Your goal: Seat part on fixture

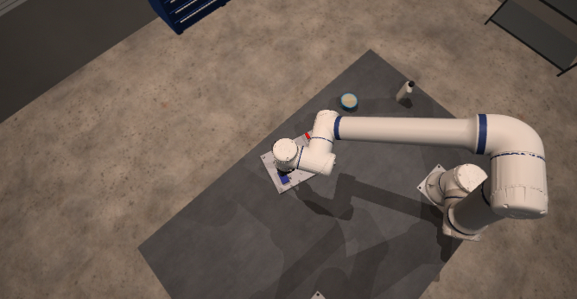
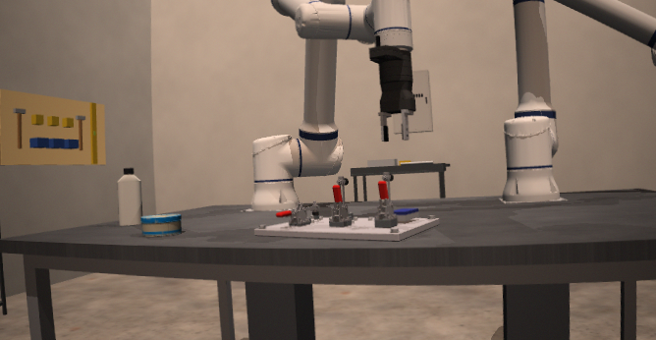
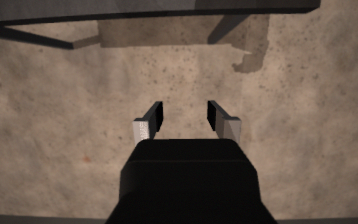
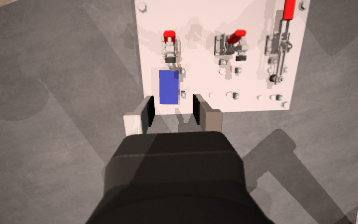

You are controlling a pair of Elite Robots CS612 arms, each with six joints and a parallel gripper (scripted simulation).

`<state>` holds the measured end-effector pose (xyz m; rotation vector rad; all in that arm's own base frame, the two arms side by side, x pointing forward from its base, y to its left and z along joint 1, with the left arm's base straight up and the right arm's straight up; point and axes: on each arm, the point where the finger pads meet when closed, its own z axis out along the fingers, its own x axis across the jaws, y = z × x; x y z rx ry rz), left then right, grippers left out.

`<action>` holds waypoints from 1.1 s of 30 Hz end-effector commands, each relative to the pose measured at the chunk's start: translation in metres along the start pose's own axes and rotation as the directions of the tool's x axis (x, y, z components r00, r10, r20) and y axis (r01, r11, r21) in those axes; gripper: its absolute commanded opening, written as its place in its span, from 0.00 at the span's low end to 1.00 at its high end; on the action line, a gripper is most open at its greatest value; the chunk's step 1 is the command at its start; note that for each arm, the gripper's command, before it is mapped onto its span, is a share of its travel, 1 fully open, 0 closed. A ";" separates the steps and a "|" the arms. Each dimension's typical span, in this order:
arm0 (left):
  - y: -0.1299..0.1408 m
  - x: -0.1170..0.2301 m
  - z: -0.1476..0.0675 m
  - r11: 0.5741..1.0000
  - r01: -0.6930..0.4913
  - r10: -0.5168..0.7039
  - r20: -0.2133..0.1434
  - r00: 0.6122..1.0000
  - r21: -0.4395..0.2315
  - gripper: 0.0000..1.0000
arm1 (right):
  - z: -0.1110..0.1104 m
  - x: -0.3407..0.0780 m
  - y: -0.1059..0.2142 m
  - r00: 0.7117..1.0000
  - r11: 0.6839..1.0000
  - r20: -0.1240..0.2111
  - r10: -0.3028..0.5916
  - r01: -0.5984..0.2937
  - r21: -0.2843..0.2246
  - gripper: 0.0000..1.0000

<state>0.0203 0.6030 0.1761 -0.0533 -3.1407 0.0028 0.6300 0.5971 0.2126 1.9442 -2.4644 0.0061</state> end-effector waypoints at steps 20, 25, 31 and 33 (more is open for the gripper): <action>0.001 0.000 -0.001 1.000 0.000 0.000 0.000 1.000 -0.002 1.00 | -0.002 -0.001 0.000 1.000 1.000 0.002 0.000 0.000 0.002 0.00; 0.001 0.000 -0.001 1.000 0.000 0.000 0.000 1.000 -0.002 1.00 | -0.002 -0.001 0.000 1.000 1.000 0.002 0.000 0.000 0.002 0.00; 0.001 0.000 -0.001 1.000 0.000 0.000 0.000 1.000 -0.002 1.00 | -0.002 -0.001 0.000 1.000 1.000 0.002 0.000 0.000 0.002 0.00; 0.001 0.000 -0.001 1.000 0.000 0.000 0.000 1.000 -0.002 1.00 | -0.002 -0.001 0.000 1.000 1.000 0.002 0.000 0.000 0.002 0.00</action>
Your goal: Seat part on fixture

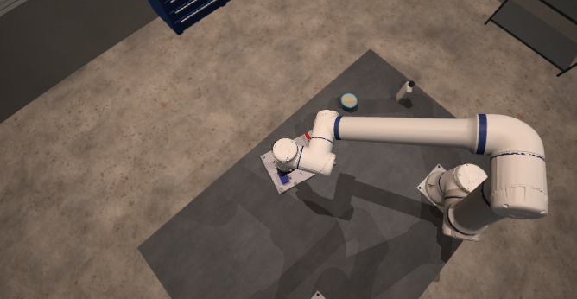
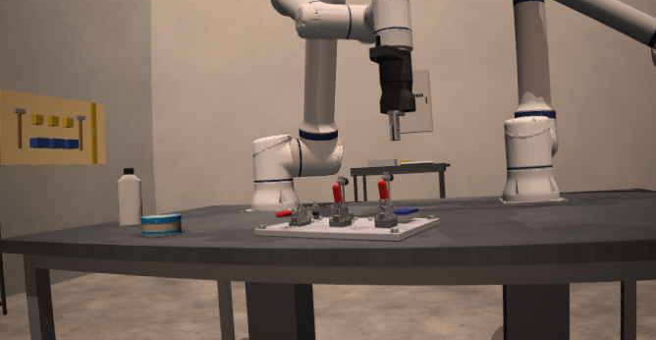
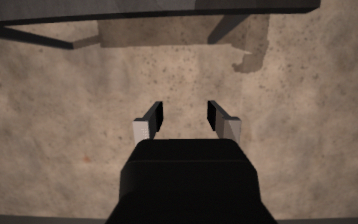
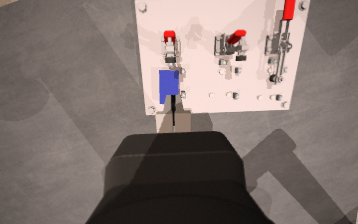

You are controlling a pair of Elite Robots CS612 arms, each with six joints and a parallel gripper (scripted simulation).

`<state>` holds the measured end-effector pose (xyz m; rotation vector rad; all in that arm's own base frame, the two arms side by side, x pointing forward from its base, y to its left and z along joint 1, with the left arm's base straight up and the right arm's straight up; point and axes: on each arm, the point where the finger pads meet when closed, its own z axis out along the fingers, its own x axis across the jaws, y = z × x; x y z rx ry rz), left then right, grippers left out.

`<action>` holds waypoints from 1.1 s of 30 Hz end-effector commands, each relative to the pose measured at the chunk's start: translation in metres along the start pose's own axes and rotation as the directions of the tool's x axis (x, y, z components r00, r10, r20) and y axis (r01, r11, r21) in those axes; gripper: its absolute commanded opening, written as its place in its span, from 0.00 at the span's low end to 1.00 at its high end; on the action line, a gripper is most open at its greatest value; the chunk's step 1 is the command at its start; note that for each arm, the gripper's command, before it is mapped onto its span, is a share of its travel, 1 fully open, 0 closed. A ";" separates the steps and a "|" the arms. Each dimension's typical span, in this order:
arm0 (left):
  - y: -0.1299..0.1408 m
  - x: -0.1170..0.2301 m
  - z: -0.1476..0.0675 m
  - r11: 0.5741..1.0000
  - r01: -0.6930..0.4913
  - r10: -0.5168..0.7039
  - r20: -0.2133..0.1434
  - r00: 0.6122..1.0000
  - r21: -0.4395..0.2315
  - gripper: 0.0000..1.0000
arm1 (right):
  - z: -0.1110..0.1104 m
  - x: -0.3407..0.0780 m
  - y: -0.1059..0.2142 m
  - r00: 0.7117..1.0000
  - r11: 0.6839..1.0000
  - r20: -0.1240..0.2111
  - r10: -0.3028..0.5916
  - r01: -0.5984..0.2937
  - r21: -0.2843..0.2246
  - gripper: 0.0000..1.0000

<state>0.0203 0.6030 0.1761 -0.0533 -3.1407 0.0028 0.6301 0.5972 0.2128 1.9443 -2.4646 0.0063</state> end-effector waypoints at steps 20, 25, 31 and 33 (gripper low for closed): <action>0.001 0.000 -0.001 1.000 0.000 0.000 0.000 1.000 -0.002 1.00 | 0.020 -0.001 0.000 1.000 1.000 0.004 0.000 0.000 -0.002 0.00; 0.001 0.000 -0.001 1.000 0.000 0.000 0.000 1.000 -0.002 1.00 | 0.057 -0.001 0.000 1.000 1.000 0.004 0.000 0.000 -0.002 0.00; 0.001 0.000 -0.001 1.000 0.000 0.000 0.000 1.000 -0.002 1.00 | 0.104 -0.001 0.000 1.000 1.000 0.004 0.000 0.000 -0.002 0.00; 0.001 0.000 -0.001 1.000 0.000 0.000 0.000 1.000 -0.002 1.00 | 0.116 -0.001 0.000 1.000 1.000 0.004 0.000 0.000 -0.002 0.00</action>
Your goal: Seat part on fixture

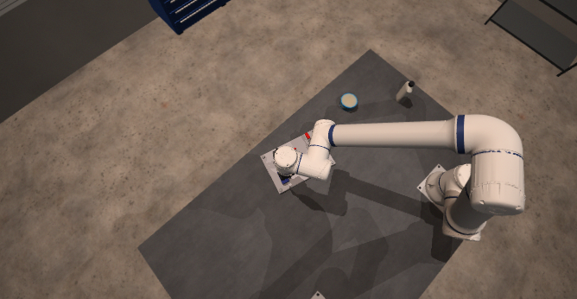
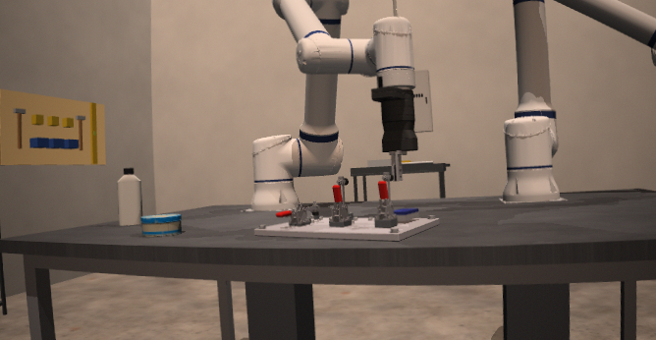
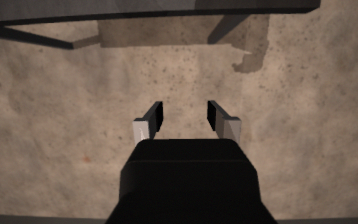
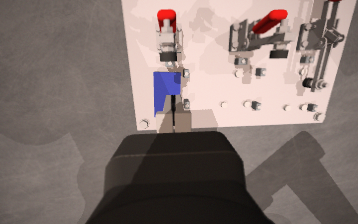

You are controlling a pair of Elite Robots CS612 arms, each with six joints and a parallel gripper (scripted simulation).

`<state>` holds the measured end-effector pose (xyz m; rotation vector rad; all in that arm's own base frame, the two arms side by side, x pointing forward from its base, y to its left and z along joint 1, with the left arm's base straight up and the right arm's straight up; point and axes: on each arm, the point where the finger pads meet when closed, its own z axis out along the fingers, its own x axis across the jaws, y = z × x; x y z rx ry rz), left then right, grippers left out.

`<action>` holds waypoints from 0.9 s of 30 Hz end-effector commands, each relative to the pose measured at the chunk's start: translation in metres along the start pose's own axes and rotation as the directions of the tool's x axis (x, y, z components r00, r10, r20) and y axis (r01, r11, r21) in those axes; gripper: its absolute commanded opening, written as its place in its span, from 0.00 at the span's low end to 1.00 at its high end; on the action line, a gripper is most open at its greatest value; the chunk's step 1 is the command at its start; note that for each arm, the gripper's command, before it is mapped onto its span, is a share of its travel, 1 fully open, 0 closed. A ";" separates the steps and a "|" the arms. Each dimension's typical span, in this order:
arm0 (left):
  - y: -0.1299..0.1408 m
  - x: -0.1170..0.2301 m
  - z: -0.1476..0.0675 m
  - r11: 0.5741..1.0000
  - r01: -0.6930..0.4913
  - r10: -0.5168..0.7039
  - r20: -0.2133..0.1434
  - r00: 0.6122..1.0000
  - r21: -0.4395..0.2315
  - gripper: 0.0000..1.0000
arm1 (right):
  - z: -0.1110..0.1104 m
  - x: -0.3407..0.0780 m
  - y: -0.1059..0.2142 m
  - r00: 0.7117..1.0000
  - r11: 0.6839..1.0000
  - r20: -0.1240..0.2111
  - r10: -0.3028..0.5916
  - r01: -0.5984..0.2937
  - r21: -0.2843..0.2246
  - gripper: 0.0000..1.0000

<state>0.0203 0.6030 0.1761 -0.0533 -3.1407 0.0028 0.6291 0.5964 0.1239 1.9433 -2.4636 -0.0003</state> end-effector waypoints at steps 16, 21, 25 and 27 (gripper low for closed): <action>0.001 0.000 -0.001 1.000 0.000 0.000 0.000 1.000 -0.002 1.00 | 0.043 -0.002 0.000 1.000 1.000 0.003 0.000 0.000 0.003 0.00; 0.001 0.000 -0.001 1.000 0.000 0.000 0.000 1.000 -0.002 1.00 | 0.043 -0.002 0.003 1.000 1.000 0.003 0.000 0.000 0.003 0.00; 0.001 0.000 -0.001 1.000 0.000 0.000 0.000 1.000 -0.002 1.00 | 0.043 -0.003 0.010 1.000 1.000 0.003 0.000 0.000 0.003 0.00; 0.001 0.000 -0.001 1.000 0.000 0.000 0.000 1.000 -0.002 1.00 | 0.043 -0.003 0.015 1.000 1.000 0.003 0.000 0.000 0.003 0.00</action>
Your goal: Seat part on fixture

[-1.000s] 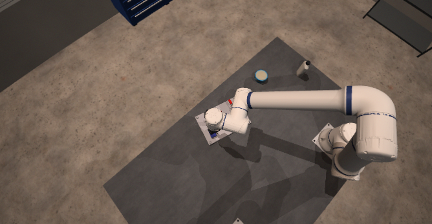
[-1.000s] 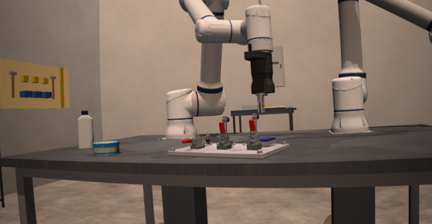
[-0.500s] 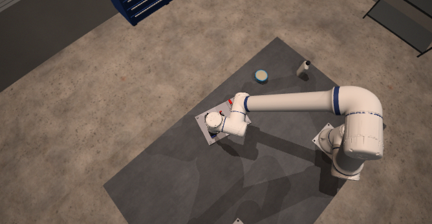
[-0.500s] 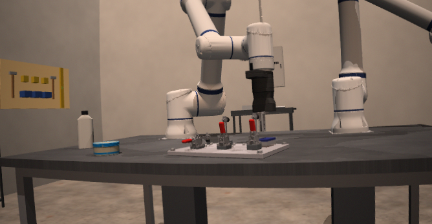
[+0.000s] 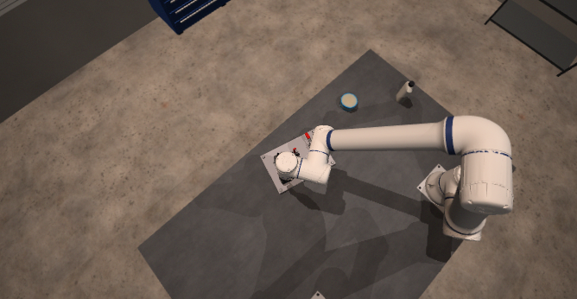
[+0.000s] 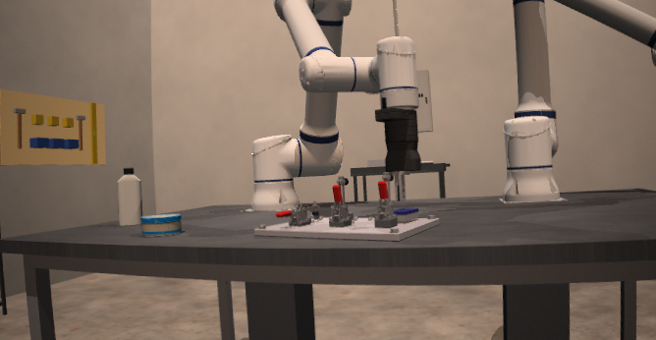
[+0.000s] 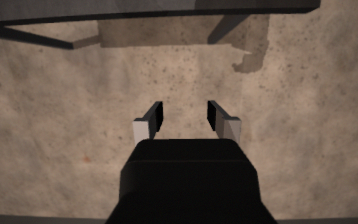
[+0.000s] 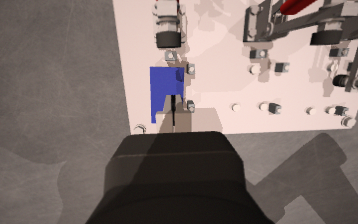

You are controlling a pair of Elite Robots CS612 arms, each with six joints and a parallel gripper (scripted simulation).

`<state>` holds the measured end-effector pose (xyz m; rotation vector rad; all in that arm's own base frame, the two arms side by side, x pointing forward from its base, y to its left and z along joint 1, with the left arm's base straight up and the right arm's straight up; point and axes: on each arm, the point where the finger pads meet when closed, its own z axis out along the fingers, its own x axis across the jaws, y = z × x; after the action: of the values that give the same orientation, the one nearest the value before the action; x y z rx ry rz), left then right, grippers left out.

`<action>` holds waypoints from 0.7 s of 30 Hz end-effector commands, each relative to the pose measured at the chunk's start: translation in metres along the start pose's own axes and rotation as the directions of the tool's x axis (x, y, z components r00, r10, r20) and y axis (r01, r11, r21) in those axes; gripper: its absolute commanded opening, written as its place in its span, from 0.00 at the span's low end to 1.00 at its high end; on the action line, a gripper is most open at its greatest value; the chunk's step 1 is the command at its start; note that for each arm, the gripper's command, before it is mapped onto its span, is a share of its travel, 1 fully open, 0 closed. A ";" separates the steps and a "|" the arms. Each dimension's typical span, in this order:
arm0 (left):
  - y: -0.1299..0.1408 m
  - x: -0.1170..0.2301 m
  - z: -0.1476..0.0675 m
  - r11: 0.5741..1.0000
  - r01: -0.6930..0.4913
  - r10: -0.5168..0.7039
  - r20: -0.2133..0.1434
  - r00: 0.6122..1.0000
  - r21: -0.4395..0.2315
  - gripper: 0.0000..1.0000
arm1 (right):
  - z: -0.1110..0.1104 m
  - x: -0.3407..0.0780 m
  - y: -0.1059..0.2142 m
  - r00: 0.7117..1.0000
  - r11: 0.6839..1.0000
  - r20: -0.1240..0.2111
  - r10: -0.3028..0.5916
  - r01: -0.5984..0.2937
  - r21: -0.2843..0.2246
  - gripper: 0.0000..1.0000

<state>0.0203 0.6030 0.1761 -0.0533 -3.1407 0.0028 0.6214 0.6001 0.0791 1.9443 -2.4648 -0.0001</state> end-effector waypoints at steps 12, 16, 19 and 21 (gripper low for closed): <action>0.001 0.000 -0.001 1.000 0.000 0.000 0.000 1.000 -0.002 1.00 | -0.001 -0.005 0.037 1.000 1.000 0.002 0.000 0.000 0.001 0.00; 0.001 0.000 -0.001 1.000 0.000 0.000 0.000 1.000 -0.002 1.00 | -0.001 -0.006 0.048 1.000 1.000 0.002 0.000 0.000 0.001 0.00; 0.001 0.000 -0.001 1.000 0.000 0.000 0.000 1.000 -0.002 1.00 | -0.001 -0.007 0.055 1.000 1.000 0.002 0.000 0.000 0.001 0.00; 0.001 0.000 -0.001 1.000 0.000 0.000 0.000 1.000 -0.002 1.00 | -0.001 -0.007 0.059 1.000 1.000 0.002 0.000 0.000 0.001 0.00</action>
<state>0.0203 0.6030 0.1761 -0.0533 -3.1407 0.0028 0.5739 0.6171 0.0792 1.9445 -2.4647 0.0000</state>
